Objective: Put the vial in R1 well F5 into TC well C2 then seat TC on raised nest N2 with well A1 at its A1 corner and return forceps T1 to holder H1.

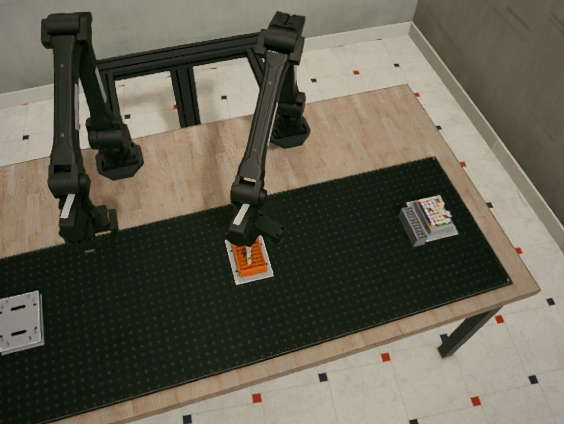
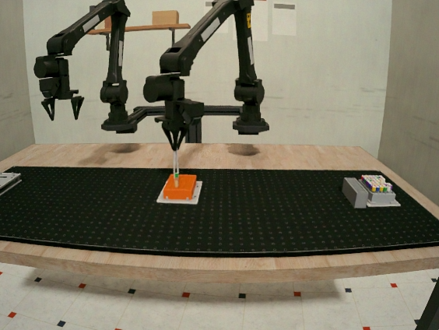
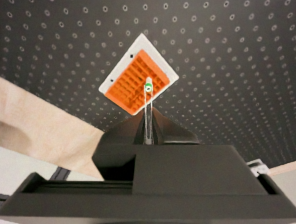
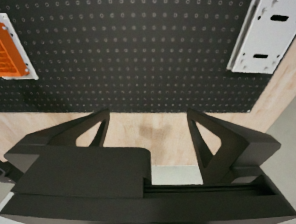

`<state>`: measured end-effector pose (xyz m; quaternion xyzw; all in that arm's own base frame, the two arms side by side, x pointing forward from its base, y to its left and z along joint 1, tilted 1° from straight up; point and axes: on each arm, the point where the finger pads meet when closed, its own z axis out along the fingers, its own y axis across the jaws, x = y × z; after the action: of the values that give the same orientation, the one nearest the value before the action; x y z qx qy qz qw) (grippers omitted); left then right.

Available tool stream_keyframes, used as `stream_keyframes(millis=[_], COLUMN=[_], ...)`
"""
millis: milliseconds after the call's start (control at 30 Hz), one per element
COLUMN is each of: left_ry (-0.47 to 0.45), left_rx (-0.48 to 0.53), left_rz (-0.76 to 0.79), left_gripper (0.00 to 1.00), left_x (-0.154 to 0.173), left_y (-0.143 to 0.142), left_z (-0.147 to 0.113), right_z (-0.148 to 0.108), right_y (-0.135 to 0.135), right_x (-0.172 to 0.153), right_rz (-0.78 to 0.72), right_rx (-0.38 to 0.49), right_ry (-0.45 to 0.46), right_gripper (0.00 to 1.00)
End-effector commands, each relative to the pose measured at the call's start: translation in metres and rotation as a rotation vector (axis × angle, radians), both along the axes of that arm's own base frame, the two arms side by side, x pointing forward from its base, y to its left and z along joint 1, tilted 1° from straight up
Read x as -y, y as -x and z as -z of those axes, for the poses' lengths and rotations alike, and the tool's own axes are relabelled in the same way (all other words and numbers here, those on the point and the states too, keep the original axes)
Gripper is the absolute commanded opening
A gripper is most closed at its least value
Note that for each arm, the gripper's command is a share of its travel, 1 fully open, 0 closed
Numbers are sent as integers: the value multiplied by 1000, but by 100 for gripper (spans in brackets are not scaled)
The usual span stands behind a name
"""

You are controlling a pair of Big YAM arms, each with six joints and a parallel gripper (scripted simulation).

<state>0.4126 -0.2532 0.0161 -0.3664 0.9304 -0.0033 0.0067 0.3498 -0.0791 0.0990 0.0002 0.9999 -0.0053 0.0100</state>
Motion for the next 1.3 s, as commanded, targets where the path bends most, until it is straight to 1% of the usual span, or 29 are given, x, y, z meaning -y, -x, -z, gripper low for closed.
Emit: stream_keyframes(millis=[0, 200, 233, 433, 567, 767, 800, 967, 1267], left_ry=[20, 19, 27, 25, 32, 28, 34, 29, 26], left_rx=[30, 28, 41, 38, 49, 43, 53, 44, 40], left_rz=[-5, -5, -5, -5, -5, -5, -5, -5, -5], left_gripper=[9, 9, 9, 9, 9, 9, 9, 9, 9], left_x=[6, 6, 7, 8, 9, 9, 9, 9, 8], left_y=[-24, -24, -25, -27, -29, -28, -29, -28, -26], left_z=[-14, -11, -17, -10, -12, -8, -14, -8, -4], right_z=[0, 0, 0, 0, 0, 0, 0, 0, 0], right_y=[-1, -1, -1, -1, -1, -1, -1, -1, -1], right_x=[0, 0, 0, 0, 0, 0, 0, 0, 0], right_rz=[-8, -8, -8, -8, -8, -8, -8, -8, -8], right_rx=[-14, -14, -14, -14, -14, -14, -14, -14, -14], right_ry=[-4, -4, -4, -4, -4, -4, -4, -4, -4], right_gripper=[100, 100, 100, 100, 100, 100, 100, 100, 100])
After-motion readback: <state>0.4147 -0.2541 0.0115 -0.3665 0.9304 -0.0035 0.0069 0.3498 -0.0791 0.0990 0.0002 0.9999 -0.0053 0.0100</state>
